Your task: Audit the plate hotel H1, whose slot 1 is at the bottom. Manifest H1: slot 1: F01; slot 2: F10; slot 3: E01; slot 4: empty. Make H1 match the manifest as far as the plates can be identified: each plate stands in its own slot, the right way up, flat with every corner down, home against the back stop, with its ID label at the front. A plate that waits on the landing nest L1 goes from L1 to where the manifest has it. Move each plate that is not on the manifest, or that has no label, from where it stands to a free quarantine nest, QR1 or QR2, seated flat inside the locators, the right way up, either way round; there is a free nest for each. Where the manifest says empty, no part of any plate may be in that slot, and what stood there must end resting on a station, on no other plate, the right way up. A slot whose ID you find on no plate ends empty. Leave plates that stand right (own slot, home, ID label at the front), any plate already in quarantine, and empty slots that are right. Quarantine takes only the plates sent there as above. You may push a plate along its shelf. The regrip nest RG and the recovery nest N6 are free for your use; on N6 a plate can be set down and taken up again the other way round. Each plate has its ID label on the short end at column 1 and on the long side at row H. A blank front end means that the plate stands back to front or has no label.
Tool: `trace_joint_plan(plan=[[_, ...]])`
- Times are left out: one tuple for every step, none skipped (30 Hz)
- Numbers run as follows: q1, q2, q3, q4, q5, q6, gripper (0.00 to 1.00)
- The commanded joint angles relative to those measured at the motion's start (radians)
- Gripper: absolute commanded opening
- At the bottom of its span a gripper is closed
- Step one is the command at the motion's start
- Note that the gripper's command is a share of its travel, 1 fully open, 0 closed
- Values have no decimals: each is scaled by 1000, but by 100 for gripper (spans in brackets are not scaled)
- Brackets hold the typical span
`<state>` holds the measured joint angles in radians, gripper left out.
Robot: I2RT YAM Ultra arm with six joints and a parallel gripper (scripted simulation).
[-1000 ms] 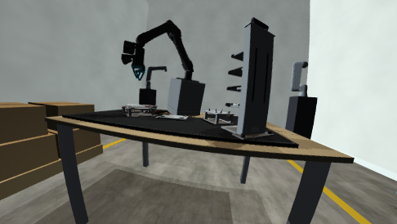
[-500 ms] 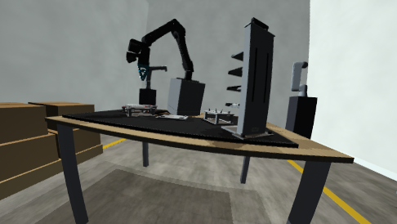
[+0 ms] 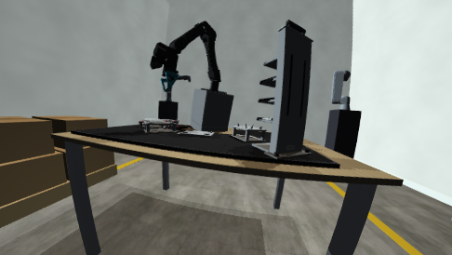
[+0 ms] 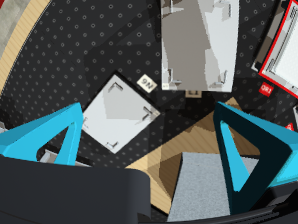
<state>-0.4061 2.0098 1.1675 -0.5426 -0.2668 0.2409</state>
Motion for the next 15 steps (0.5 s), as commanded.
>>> trace_joint_plan(plan=[[9,-30,-15,57,-8,-24,100],[15,-37,-27,71,-11,-30,100],[22,-44,-38,84,-14,-35,100],[29,-51,-49,97,-17,-41,100],[36,-58,-60,110,-20,-47,100],[43,-65,-71,123,-23,-52,100],[50,-71,-82,136,-26,-58,100],[57,-78,-92,149,-29,-63,100],[65,-84,-103,162,-31,-69,100],[72,-90,-113,175,-34,-74,100],[79,-96,-122,188,-37,-79,100],[86,-102,-132,201,-39,-85,100],[93,-107,-142,214,-42,-90,100],[100,-113,-151,226,-45,-95,100],[100,-113,-151,226,-45,-95,100]])
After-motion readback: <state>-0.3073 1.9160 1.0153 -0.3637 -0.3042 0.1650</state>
